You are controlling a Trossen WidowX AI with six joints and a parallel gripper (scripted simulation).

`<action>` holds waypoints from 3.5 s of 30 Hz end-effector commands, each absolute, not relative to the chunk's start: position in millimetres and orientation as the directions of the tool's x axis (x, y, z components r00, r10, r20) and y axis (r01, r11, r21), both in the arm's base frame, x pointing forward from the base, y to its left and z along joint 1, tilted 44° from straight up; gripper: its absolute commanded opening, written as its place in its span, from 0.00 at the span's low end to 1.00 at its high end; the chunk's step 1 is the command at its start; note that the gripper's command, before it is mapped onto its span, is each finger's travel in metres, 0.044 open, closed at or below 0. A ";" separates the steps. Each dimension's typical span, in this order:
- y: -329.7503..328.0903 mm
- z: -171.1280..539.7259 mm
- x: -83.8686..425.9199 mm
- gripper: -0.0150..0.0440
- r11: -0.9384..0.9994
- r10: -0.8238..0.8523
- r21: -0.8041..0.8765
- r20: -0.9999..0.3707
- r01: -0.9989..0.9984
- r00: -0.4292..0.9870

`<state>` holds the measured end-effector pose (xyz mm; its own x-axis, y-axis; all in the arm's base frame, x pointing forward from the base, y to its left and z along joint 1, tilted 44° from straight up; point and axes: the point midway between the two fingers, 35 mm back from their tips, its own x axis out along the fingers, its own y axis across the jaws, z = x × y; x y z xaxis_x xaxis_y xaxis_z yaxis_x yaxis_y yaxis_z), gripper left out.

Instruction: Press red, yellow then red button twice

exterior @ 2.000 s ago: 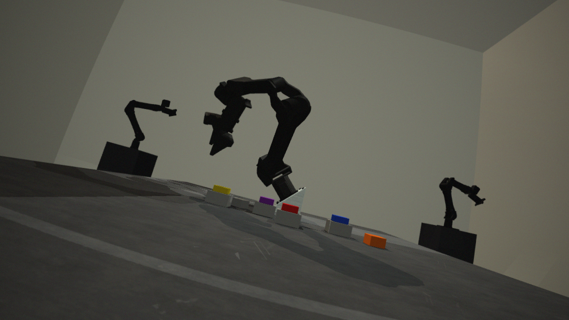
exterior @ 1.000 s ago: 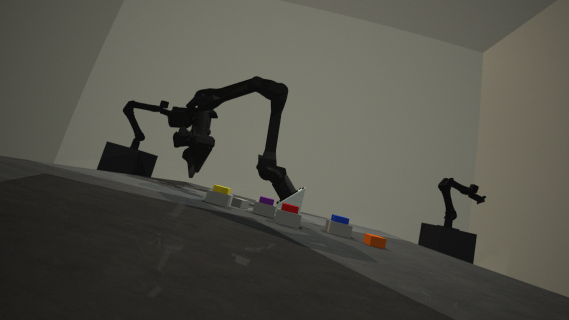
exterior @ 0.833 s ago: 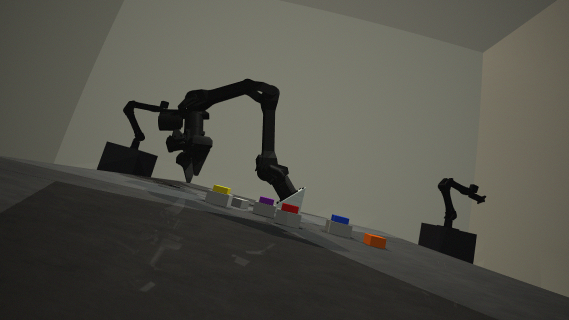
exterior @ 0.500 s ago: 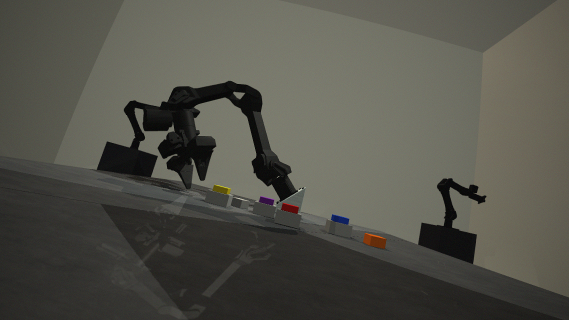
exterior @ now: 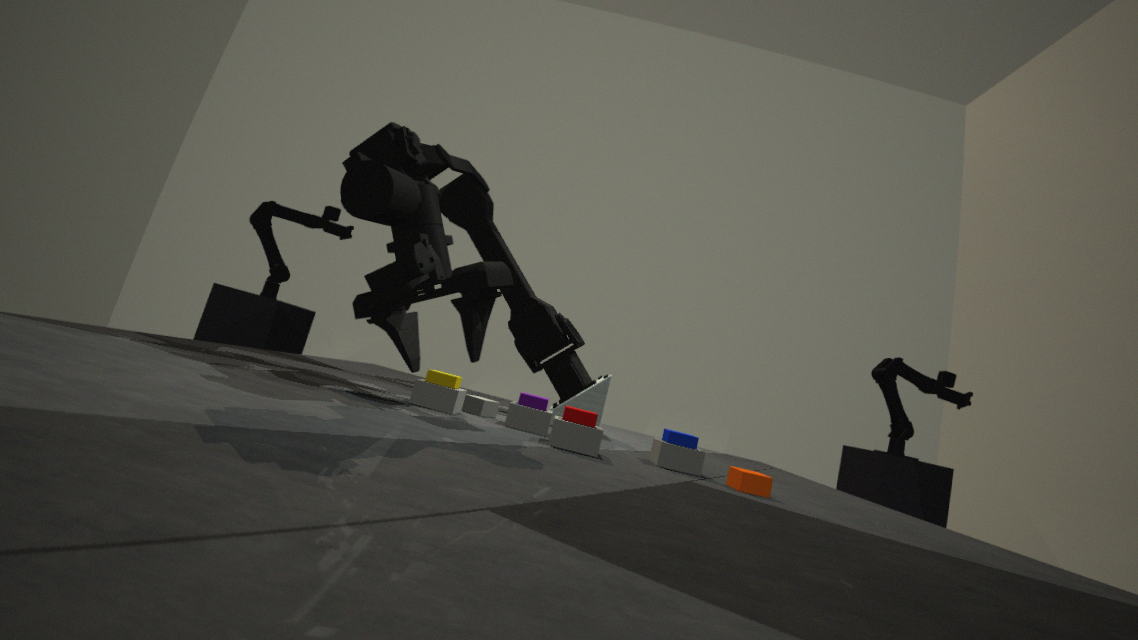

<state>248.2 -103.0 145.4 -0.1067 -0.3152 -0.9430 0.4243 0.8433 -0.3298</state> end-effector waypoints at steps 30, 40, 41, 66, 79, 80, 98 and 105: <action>39.4 42.8 293.6 0.53 0.725 -0.687 -0.688 -0.725 -0.005 0.045; 39.4 42.8 293.6 0.29 0.725 -0.687 -0.688 -0.725 -0.005 0.045; 39.4 42.8 293.6 0.29 0.725 -0.687 -0.688 -0.725 -0.005 0.045; 18.0 20.5 295.1 0.29 0.725 -0.688 -0.689 -0.724 -0.005 0.046; 16.3 19.0 295.1 0.29 0.725 -0.688 -0.689 -0.724 -0.005 0.046; 16.3 19.0 295.1 0.29 0.725 -0.688 -0.689 -0.724 -0.005 0.046; 39.4 42.8 293.6 0.29 0.725 -0.687 -0.688 -0.725 -0.005 0.045; 80.7 85.6 291.0 0.29 0.727 -0.686 -0.687 -0.726 -0.006 0.044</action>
<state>293.1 61.7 67.2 0.0408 -0.6885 -0.7241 -0.0082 0.7244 -0.6893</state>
